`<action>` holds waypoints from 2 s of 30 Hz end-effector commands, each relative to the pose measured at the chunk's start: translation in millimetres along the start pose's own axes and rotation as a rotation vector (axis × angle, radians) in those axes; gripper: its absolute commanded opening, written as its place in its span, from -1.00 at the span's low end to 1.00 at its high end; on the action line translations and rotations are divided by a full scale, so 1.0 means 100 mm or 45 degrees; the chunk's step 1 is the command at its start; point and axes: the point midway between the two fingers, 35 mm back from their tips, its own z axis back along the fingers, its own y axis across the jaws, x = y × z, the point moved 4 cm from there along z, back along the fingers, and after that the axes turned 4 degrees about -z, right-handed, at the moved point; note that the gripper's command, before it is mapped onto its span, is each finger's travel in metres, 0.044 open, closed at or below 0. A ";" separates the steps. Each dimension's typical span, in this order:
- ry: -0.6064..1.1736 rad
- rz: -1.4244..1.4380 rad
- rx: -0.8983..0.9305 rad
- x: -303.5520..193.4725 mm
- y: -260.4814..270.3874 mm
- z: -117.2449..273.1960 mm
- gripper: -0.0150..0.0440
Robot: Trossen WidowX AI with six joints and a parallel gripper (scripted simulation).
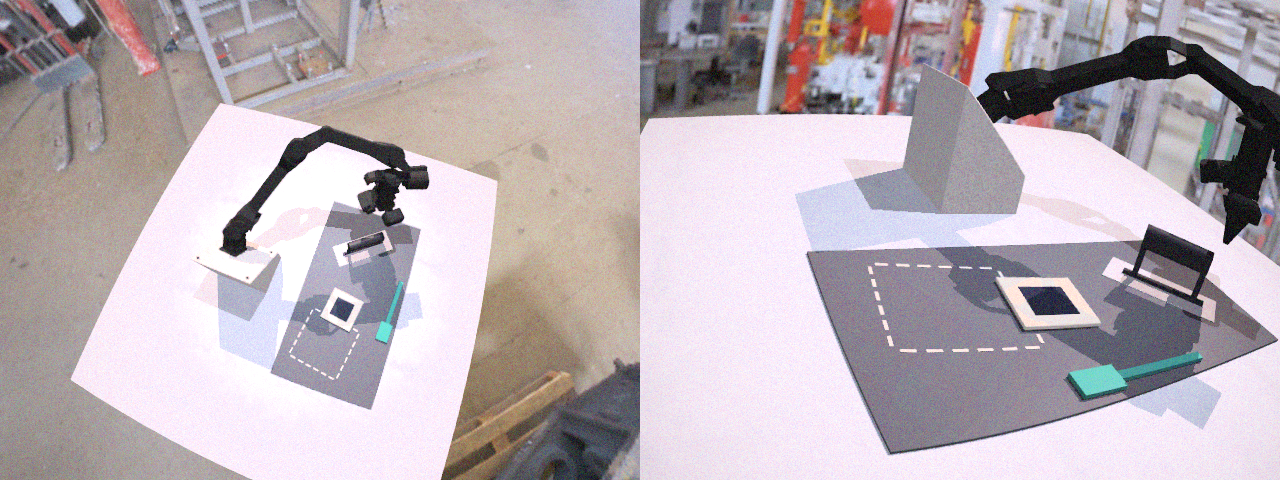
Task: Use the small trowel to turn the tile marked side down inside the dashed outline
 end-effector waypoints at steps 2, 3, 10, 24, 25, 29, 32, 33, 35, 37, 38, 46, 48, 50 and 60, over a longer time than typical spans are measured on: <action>0.000 0.000 -0.001 0.00 0.00 0.00 -0.15; 0.000 0.000 -0.001 0.00 0.00 0.00 -0.06; -0.003 0.241 0.002 0.04 0.07 0.01 0.42; -0.011 0.856 0.005 0.14 0.24 0.05 0.42; -0.012 0.900 0.005 0.15 0.26 0.06 0.42; -0.014 1.076 0.005 0.18 0.30 0.07 0.42; -0.016 1.207 0.005 0.21 0.34 0.08 0.42; -0.016 1.251 0.004 0.21 0.35 0.08 0.42; -0.018 1.339 0.004 0.23 0.37 0.09 0.42; -0.019 1.427 0.003 0.25 0.40 0.09 0.42; -0.019 1.471 0.003 0.26 0.41 0.09 0.42; -0.023 1.822 0.000 0.32 0.50 0.12 0.42; -0.023 1.910 -0.001 0.34 0.52 0.12 0.42; -0.024 1.997 -0.002 0.36 0.54 0.13 0.42; -0.026 2.436 -0.008 0.45 0.65 0.16 0.42</action>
